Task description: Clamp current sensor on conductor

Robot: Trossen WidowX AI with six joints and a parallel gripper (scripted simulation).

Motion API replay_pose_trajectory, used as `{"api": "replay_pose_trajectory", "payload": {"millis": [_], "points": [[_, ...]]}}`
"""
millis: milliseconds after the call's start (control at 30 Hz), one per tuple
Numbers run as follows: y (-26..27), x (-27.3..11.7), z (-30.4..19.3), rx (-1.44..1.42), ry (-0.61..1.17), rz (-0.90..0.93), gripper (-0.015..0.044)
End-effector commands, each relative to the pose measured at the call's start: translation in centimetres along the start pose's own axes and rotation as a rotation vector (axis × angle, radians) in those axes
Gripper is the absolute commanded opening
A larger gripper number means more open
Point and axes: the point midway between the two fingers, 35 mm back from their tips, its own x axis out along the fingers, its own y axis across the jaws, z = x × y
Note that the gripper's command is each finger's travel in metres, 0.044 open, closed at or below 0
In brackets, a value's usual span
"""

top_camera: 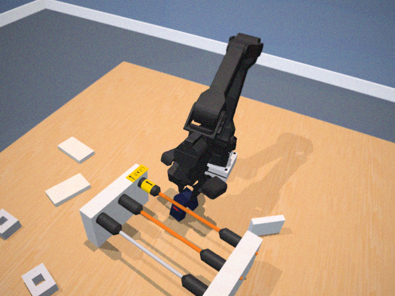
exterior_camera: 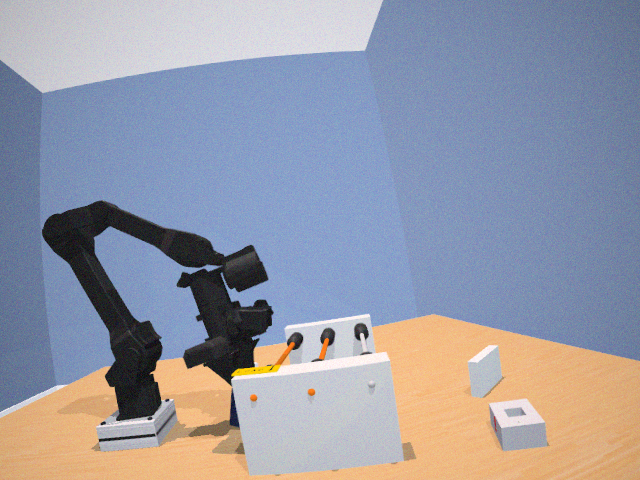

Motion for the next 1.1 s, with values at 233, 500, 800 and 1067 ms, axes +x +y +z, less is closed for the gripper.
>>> {"api": "replay_pose_trajectory", "payload": {"millis": [233, 500, 800, 1067], "points": [[-0.5, -0.4, -2.5, 0.003, -0.002, -0.003, 0.0000], [-0.4, -0.3, -2.4, -0.001, 0.003, -0.001, 0.0105], [-0.4, -0.3, -2.4, -0.001, 0.003, -0.001, 0.0324], [-0.4, -5.6, -2.6, 0.002, 0.000, -0.003, 0.0324]]}}
